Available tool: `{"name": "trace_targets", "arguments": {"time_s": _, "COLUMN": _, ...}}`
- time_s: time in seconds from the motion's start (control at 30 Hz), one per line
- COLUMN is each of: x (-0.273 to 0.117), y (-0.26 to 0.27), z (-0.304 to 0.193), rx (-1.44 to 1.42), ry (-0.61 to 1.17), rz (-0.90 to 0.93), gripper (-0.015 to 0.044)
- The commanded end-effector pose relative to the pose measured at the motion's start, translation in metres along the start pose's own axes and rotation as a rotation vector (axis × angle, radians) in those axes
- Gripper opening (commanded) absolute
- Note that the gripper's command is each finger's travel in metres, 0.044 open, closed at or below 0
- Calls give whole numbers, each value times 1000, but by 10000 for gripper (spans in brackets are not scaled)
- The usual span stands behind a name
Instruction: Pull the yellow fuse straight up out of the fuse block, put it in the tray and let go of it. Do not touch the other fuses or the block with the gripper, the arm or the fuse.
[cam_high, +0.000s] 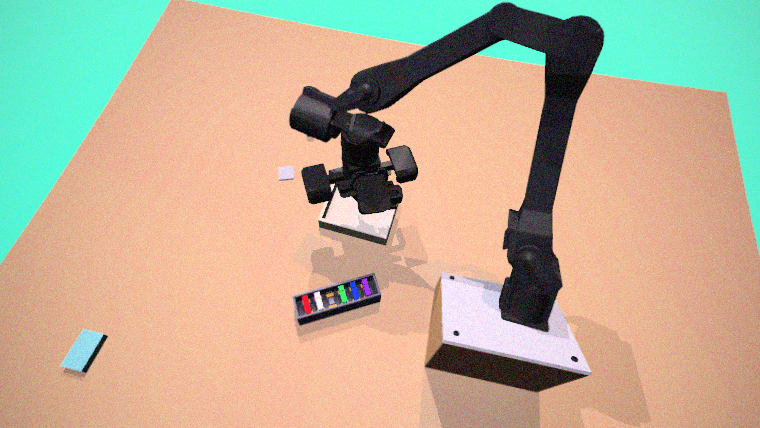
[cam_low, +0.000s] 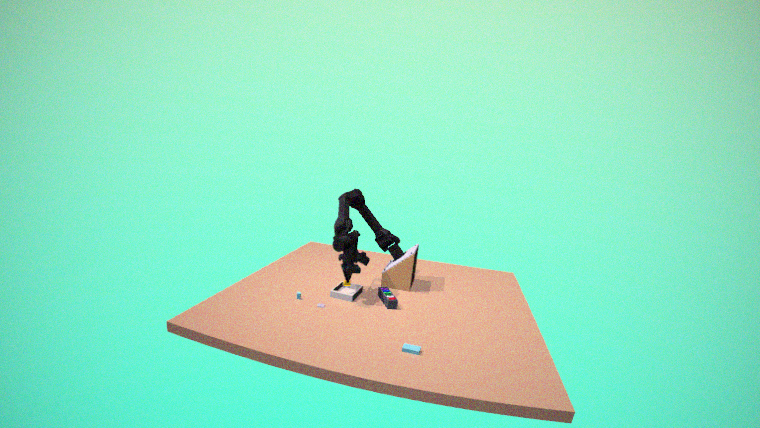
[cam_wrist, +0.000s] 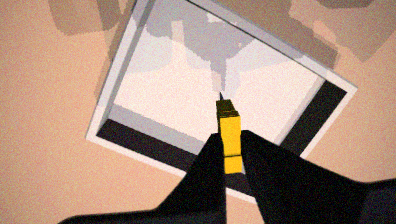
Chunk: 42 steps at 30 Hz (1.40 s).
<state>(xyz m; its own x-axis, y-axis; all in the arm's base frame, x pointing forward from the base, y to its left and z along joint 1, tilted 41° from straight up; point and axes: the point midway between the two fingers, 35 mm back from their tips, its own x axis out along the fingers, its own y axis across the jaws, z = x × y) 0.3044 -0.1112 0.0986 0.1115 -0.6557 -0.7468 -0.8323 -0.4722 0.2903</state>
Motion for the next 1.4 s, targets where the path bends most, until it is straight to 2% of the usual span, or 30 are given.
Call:
{"name": "trace_targets", "arguments": {"time_s": 0.0, "x": -1, "y": 0, "z": 0, "rx": 2, "ry": 0, "rz": 0, "gripper": 105}}
{"name": "trace_targets", "arguments": {"time_s": 0.3, "x": -4, "y": 0, "z": 0, "rx": 1, "ry": 0, "rz": -1, "gripper": 330}}
{"name": "trace_targets", "arguments": {"time_s": 0.43, "x": -37, "y": 0, "z": 1, "rx": -7, "ry": -6, "rz": -1, "gripper": 330}}
{"name": "trace_targets", "arguments": {"time_s": 1.37, "x": -36, "y": 0, "z": 2, "rx": -14, "ry": -9, "rz": -3, "gripper": 330}}
